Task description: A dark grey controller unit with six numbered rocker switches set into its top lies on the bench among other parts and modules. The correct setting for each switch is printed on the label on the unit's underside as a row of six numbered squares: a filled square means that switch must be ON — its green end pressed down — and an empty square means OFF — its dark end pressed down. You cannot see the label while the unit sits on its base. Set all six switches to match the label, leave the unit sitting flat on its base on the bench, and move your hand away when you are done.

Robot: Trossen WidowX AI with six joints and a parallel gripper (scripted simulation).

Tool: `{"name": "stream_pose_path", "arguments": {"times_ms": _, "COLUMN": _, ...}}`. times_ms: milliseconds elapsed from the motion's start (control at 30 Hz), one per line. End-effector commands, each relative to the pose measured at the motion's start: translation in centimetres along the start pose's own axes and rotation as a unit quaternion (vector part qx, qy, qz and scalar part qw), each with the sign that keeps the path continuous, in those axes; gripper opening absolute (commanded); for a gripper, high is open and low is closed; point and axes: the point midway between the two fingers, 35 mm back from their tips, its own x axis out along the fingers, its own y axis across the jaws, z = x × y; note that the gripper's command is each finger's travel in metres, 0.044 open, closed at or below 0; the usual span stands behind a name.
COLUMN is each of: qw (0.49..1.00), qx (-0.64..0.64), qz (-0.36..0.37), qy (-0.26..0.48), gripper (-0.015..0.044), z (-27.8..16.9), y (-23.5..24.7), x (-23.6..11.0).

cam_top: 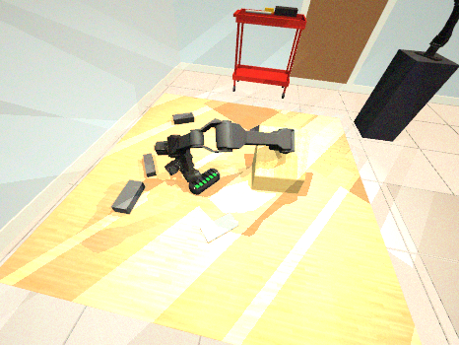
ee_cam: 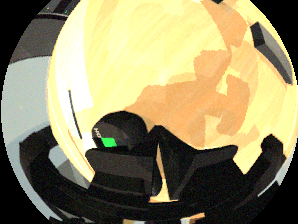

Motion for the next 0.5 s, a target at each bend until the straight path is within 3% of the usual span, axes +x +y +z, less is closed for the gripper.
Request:
{"name": "stream_pose_path", "arguments": {"times_ms": 0, "qw": 1.0, "qx": 0.004, "qz": 0.008, "qy": 0.006, "gripper": 0.0, "z": -0.27, "y": 0.79, "x": 0.71}}
{"name": "stream_pose_path", "arguments": {"times_ms": 467, "qw": 1.0, "qx": 0.004, "qz": 0.009, "qy": 0.006, "gripper": 0.0, "z": -0.41, "y": 1.75, "x": 0.99}}
